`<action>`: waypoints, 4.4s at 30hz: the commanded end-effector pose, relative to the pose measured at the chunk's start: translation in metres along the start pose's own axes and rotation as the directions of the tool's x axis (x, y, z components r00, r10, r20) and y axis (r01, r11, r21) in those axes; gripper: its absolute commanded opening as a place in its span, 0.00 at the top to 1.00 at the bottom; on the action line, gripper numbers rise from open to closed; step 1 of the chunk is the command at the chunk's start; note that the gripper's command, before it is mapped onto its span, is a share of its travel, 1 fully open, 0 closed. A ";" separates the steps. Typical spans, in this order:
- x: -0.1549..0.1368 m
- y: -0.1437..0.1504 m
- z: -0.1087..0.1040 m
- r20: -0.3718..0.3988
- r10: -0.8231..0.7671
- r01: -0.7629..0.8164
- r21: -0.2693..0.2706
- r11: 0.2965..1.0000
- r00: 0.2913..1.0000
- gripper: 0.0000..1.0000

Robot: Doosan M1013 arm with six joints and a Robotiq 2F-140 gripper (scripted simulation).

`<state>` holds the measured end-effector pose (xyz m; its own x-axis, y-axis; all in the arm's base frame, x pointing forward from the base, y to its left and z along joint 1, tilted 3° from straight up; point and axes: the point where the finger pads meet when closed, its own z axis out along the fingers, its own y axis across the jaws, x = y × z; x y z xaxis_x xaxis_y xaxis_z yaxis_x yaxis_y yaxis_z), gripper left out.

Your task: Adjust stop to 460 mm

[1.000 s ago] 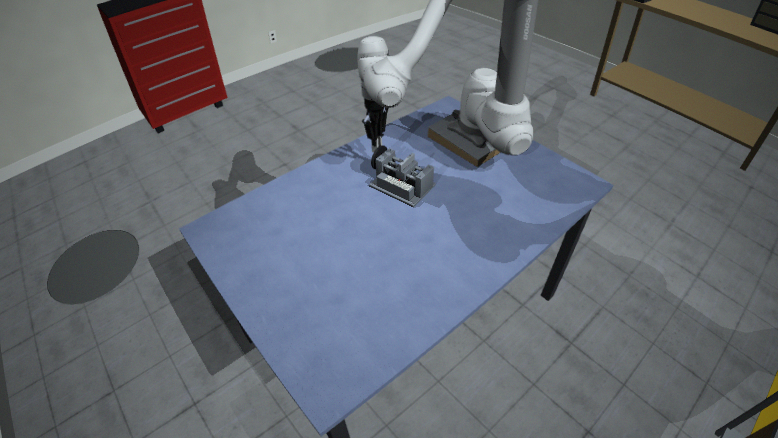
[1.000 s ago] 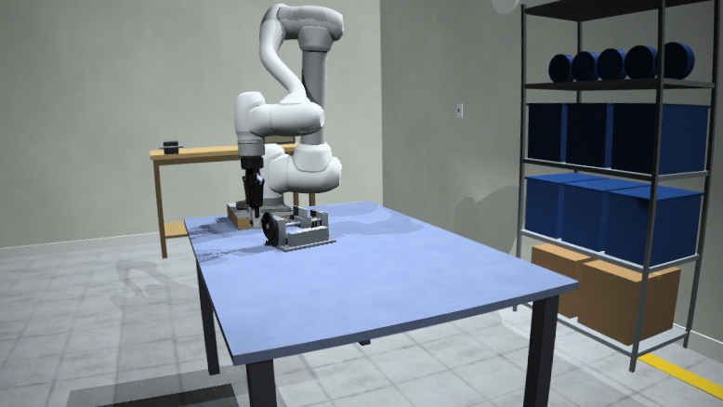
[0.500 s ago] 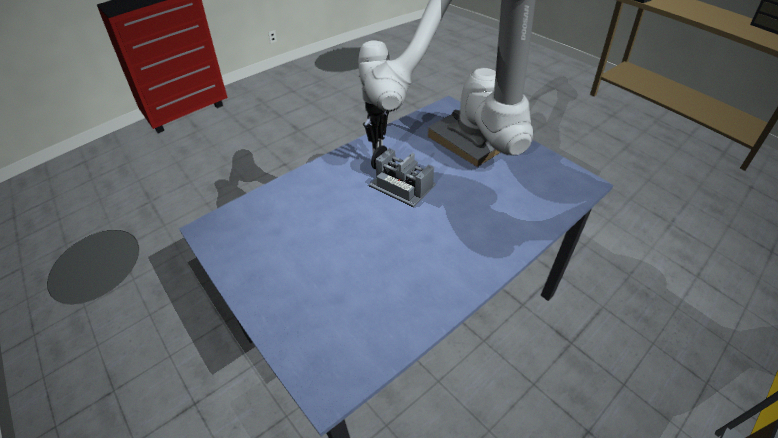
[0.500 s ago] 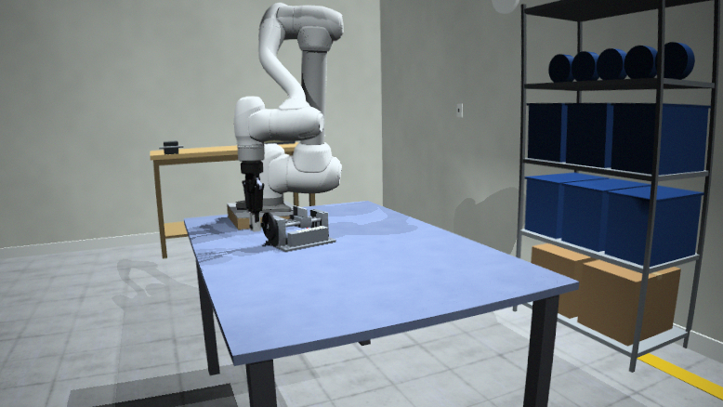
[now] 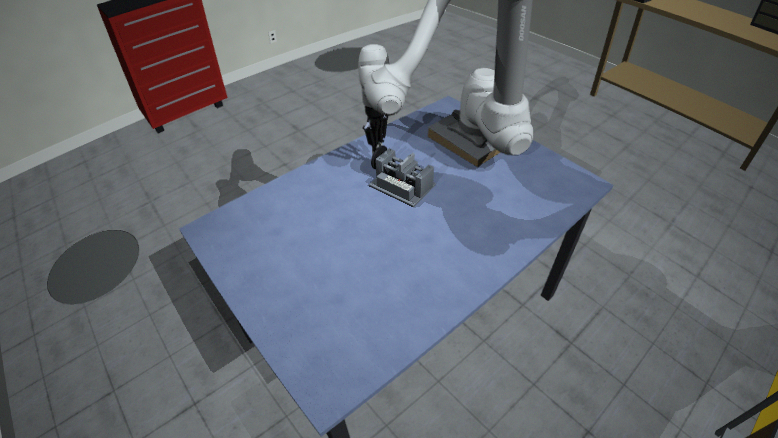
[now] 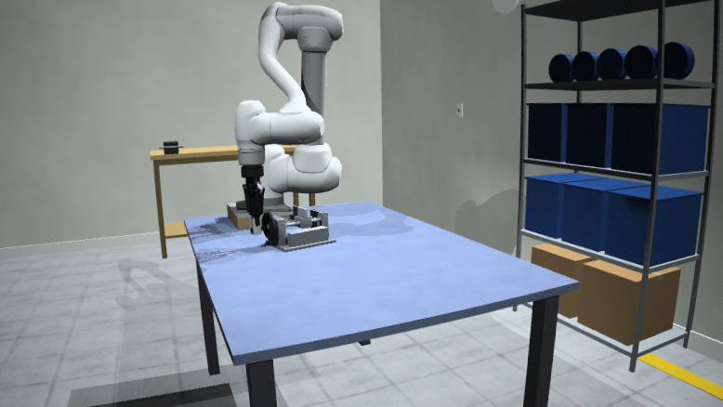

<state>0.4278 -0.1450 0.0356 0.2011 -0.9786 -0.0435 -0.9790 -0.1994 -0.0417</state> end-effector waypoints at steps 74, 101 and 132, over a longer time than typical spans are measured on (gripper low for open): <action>0.000 -0.063 -0.028 0.000 0.000 0.000 0.001 1.000 1.000 0.96; 0.000 -0.027 -0.047 0.000 0.000 0.000 0.001 1.000 1.000 0.96; 0.000 -0.001 0.002 0.000 0.000 0.000 0.001 1.000 1.000 0.96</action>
<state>0.4270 -0.1452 0.0375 0.2014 -0.9785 -0.0435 -0.9790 -0.1997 -0.0414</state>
